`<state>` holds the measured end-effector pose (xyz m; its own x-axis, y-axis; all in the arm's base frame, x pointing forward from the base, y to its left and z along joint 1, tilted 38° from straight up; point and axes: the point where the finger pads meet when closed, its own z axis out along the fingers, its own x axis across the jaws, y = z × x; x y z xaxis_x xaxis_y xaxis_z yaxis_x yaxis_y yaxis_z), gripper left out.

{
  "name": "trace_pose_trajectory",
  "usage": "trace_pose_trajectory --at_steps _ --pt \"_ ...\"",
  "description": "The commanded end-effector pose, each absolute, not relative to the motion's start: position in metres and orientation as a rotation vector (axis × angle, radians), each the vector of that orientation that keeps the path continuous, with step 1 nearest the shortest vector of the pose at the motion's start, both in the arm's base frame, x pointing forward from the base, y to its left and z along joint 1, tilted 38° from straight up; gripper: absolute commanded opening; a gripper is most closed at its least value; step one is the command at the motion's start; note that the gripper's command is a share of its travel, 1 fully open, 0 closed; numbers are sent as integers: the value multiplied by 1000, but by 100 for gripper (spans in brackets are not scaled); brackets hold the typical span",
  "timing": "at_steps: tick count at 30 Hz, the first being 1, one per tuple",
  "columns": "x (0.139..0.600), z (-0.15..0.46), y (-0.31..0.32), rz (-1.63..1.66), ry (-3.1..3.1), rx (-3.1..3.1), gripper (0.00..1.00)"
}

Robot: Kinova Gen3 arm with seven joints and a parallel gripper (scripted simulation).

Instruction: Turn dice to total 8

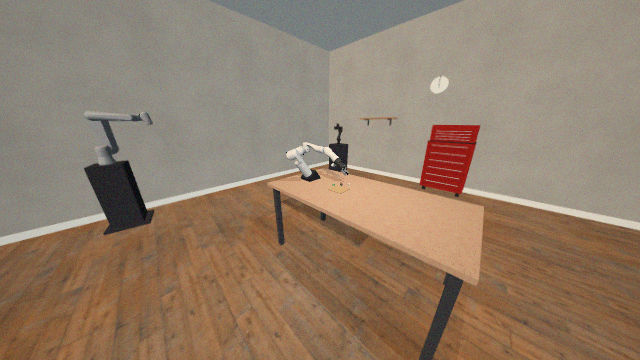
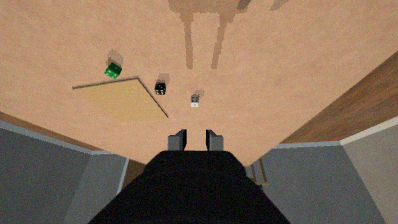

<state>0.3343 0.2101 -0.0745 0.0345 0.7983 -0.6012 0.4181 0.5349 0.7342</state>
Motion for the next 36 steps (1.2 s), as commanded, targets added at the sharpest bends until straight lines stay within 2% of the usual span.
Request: trace_pose_trajectory --at_steps 1,36 --pt "335 -74 209 358 1603 1095 64" --pt "382 -42 231 -443 1802 1766 64"
